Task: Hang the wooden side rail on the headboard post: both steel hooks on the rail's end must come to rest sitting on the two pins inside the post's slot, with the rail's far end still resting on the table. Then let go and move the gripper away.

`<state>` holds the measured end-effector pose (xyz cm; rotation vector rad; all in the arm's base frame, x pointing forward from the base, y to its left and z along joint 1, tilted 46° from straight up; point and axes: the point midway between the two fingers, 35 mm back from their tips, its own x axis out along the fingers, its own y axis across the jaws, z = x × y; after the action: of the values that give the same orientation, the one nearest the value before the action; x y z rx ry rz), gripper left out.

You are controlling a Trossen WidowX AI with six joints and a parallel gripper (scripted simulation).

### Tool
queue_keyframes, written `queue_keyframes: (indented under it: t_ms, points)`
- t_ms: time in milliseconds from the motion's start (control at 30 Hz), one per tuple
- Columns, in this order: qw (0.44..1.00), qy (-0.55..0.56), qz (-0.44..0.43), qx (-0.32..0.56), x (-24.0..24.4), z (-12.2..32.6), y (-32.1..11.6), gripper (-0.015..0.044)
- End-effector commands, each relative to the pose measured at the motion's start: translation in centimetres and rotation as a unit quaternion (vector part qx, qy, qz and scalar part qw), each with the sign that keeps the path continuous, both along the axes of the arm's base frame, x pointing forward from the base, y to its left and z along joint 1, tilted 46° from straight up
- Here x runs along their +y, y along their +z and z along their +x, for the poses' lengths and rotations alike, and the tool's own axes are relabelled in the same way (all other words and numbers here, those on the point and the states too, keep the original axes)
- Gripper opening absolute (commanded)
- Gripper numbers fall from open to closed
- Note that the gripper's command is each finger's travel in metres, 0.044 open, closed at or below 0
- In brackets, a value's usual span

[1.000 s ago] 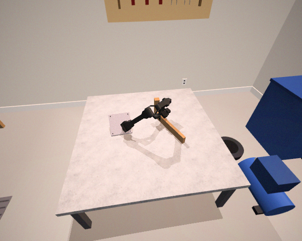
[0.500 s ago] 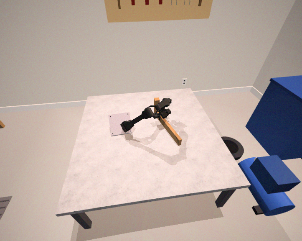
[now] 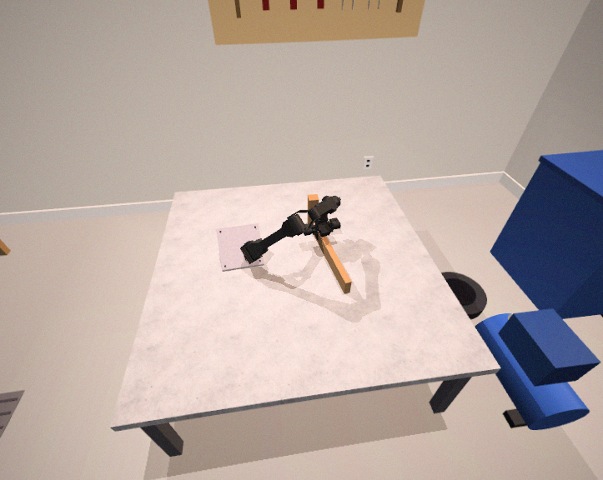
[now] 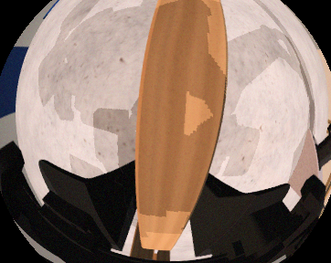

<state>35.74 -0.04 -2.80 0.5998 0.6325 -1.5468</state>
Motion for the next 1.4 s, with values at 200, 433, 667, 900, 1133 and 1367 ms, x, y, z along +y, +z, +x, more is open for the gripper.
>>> queue_keyframes:
  t_ms: [200,433,667,900,1133,1367]
  points:
    - [0.999,-0.035,-0.003,-0.034,0.1,-1.1,0.0,0.0000]
    - [0.998,-0.039,-0.005,-0.040,0.1,-1.1,0.0,0.0000]
    - [0.998,-0.039,-0.005,-0.040,0.1,-1.1,0.0,0.0000]
    - [0.997,-0.055,-0.005,-0.054,0.1,-1.1,0.0,0.0000]
    - [0.997,-0.055,-0.005,-0.054,0.2,-1.1,0.1,0.0000]
    - [0.997,-0.055,-0.005,-0.054,0.3,-1.1,0.2,0.0000]
